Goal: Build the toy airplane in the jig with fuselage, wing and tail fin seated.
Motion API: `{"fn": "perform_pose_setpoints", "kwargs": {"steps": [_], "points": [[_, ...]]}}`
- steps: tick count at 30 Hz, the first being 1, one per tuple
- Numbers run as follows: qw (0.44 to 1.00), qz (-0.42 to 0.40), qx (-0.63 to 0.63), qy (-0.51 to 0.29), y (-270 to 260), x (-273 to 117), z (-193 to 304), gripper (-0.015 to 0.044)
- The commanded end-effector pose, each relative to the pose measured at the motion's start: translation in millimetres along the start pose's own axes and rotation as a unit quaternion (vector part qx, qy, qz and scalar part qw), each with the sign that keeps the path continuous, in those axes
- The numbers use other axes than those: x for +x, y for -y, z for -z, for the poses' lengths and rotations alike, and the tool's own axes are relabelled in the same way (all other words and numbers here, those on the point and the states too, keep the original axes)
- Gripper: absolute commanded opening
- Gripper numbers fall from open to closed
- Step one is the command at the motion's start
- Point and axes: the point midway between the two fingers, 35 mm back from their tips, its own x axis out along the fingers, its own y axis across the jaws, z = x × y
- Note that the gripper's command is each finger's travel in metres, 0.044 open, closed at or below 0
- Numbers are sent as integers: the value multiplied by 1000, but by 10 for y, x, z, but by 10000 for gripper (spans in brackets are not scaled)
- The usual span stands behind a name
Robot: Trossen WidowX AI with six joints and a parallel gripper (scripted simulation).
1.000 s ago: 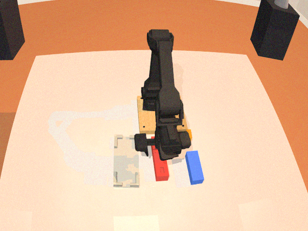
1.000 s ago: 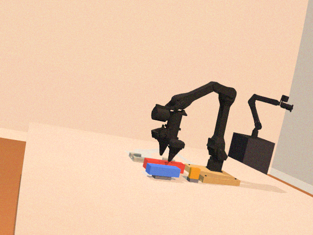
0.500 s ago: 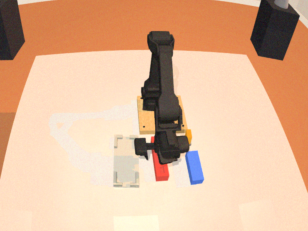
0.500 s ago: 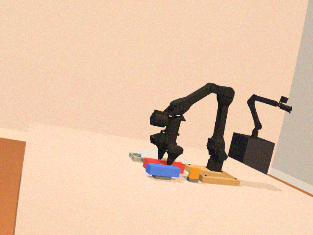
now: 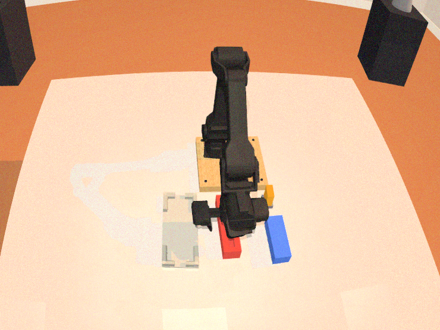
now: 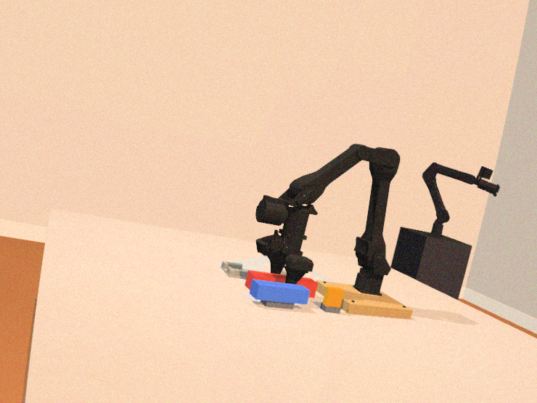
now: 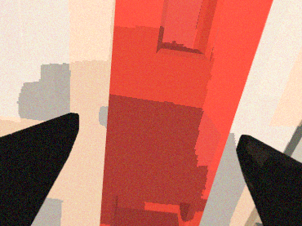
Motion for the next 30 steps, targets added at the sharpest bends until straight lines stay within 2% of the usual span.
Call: {"fn": "perform_pose_setpoints", "kwargs": {"steps": [1,7,14,19,30], "points": [[1000,-3,2,-8,-9,46,33,335],[1000,-3,2,-8,-9,46,33,177],[1000,-3,2,-8,-9,46,33,131],[1000,-3,3,-8,-10,10,24,0],[1000,-3,5,-8,-11,-276,-37,0]]}}
